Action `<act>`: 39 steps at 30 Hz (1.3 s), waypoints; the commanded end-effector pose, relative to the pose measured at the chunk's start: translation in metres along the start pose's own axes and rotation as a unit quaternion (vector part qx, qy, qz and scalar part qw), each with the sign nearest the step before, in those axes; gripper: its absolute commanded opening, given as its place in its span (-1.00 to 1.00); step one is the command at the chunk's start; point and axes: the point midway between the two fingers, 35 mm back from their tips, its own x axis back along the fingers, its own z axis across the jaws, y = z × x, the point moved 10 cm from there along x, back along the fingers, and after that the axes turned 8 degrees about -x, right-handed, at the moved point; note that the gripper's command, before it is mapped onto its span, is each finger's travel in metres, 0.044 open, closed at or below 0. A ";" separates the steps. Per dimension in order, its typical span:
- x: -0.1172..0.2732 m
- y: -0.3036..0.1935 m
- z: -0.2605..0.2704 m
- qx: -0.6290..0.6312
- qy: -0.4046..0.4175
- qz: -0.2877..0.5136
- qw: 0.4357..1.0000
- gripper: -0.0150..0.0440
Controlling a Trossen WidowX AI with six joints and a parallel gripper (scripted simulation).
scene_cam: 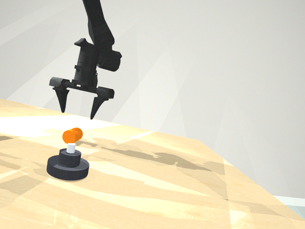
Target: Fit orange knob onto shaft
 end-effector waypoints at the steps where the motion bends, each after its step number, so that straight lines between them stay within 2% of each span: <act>1: -0.013 -0.001 0.000 -0.003 -0.003 0.003 1.000 1.00; 3: -0.024 -0.001 0.000 -0.003 -0.003 0.003 1.000 1.00; 37: -0.071 -0.002 0.001 -0.003 -0.003 0.004 1.000 1.00; 39: -0.071 -0.002 0.001 -0.003 -0.003 0.004 1.000 0.82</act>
